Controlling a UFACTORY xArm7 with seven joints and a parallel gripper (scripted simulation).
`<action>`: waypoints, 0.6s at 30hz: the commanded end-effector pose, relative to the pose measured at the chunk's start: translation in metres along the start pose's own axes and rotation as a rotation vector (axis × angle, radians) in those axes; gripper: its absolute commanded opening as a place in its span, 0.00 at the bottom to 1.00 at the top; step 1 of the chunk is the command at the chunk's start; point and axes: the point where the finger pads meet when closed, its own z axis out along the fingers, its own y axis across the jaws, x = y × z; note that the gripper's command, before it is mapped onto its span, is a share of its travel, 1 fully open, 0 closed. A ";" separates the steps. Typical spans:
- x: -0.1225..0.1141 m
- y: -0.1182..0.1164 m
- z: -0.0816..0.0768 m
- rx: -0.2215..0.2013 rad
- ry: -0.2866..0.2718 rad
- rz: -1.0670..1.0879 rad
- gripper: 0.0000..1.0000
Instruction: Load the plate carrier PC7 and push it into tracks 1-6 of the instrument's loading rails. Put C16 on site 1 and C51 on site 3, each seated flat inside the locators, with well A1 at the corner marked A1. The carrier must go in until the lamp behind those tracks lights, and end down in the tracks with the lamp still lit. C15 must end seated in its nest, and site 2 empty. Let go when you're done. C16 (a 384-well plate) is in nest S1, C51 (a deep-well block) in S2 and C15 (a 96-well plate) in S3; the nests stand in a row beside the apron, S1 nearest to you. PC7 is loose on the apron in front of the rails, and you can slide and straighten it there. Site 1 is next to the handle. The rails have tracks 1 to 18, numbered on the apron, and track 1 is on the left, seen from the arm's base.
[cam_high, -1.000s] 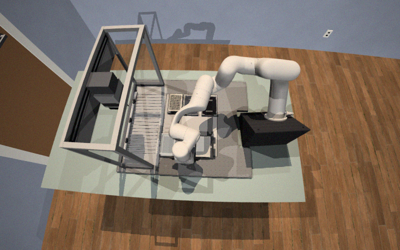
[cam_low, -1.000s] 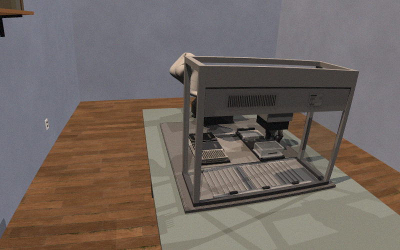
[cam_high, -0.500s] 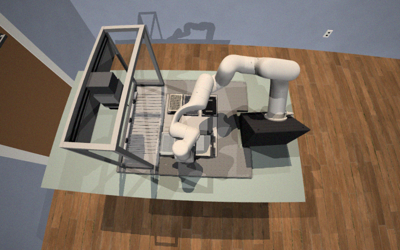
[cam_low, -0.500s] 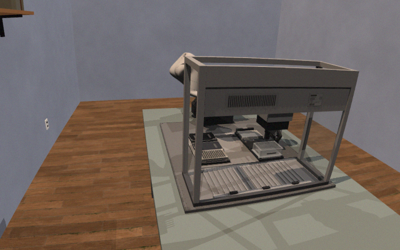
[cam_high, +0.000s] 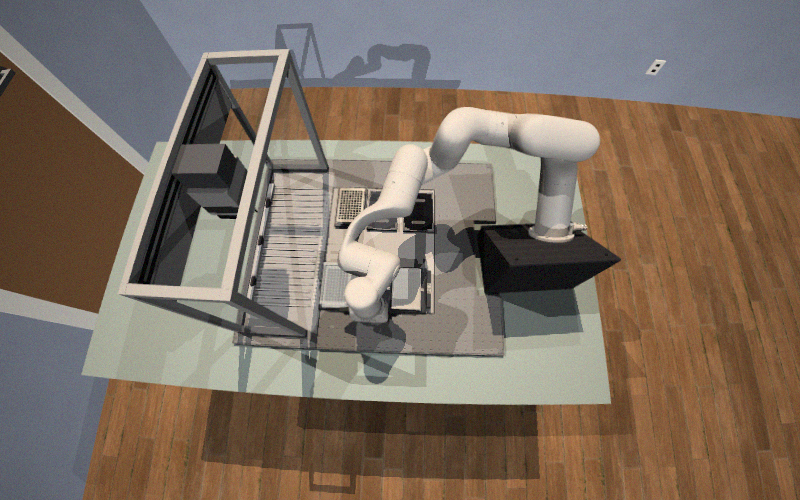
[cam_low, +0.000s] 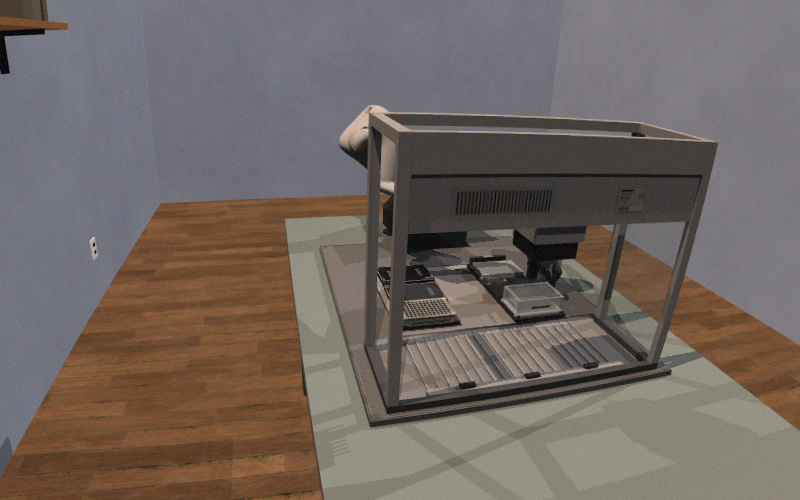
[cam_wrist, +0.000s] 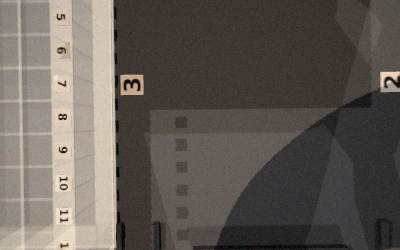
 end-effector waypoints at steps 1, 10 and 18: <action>0.002 -0.001 -0.002 0.003 -0.003 0.000 1.00; 0.006 -0.001 -0.002 0.003 -0.003 0.000 1.00; 0.006 -0.001 -0.002 0.003 -0.003 0.000 1.00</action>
